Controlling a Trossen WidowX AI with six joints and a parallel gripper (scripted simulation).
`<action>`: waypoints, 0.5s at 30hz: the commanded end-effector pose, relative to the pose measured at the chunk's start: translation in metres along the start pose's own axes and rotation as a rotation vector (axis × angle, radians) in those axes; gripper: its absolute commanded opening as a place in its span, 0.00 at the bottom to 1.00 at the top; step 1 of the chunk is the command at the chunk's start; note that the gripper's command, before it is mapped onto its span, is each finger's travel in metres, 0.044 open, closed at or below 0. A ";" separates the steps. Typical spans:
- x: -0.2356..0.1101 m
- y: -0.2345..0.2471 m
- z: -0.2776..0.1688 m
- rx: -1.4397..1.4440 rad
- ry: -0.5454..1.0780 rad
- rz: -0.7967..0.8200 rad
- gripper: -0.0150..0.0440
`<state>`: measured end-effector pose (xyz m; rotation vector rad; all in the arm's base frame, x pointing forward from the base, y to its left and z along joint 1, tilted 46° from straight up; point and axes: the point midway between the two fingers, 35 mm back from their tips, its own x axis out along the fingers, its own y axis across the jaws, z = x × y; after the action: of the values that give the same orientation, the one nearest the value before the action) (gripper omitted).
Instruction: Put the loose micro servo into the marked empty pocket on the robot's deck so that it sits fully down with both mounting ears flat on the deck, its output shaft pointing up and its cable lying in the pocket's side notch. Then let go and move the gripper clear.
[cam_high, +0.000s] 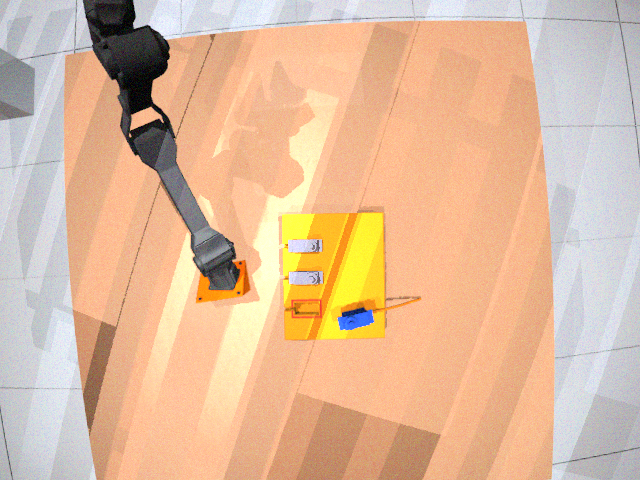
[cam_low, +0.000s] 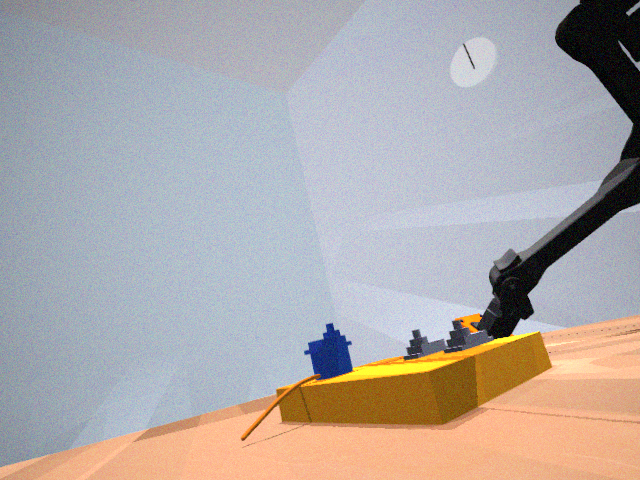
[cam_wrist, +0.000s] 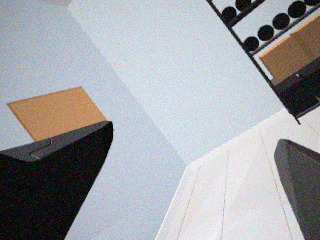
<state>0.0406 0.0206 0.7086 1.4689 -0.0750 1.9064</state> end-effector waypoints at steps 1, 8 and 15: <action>0.000 0.000 0.001 0.005 -0.001 0.003 0.98; -0.005 0.003 0.014 0.065 -0.040 0.023 1.00; -0.013 0.004 0.035 0.167 -0.094 0.044 1.00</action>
<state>0.0557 0.0064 0.7108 1.5996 -0.0175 1.9172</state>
